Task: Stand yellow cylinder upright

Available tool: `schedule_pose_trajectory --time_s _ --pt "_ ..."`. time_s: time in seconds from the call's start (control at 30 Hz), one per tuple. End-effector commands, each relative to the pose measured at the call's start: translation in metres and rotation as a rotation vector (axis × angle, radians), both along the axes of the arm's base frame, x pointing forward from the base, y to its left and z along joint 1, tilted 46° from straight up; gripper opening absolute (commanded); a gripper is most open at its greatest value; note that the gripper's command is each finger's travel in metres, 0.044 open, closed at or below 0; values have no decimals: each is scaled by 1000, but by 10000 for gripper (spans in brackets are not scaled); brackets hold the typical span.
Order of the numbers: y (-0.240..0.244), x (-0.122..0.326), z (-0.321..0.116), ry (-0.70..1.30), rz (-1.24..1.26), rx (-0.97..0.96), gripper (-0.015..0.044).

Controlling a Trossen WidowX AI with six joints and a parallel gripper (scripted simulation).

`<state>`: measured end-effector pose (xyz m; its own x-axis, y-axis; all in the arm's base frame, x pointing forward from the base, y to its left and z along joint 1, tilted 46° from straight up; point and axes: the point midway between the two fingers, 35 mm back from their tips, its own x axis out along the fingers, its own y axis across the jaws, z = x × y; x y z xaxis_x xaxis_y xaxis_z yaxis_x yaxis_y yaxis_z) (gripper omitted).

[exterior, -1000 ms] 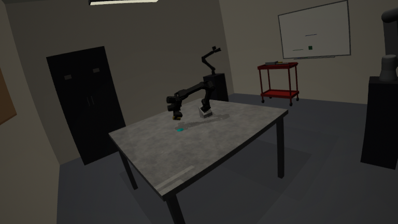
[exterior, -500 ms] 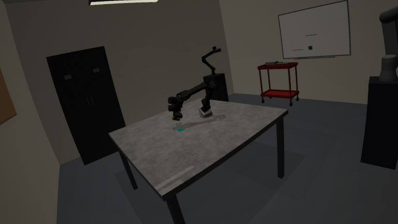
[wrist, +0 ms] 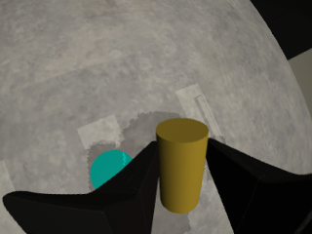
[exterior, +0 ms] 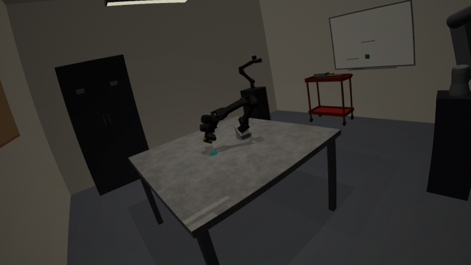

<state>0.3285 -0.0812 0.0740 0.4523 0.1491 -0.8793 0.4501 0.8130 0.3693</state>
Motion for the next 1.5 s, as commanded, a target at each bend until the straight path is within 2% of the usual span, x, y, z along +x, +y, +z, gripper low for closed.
schedule_pose_trajectory --time_s 0.0,1.47 --pt "-1 0 2 -19 -16 -17 105" --pt "2 1 8 -235 -178 -131 105"
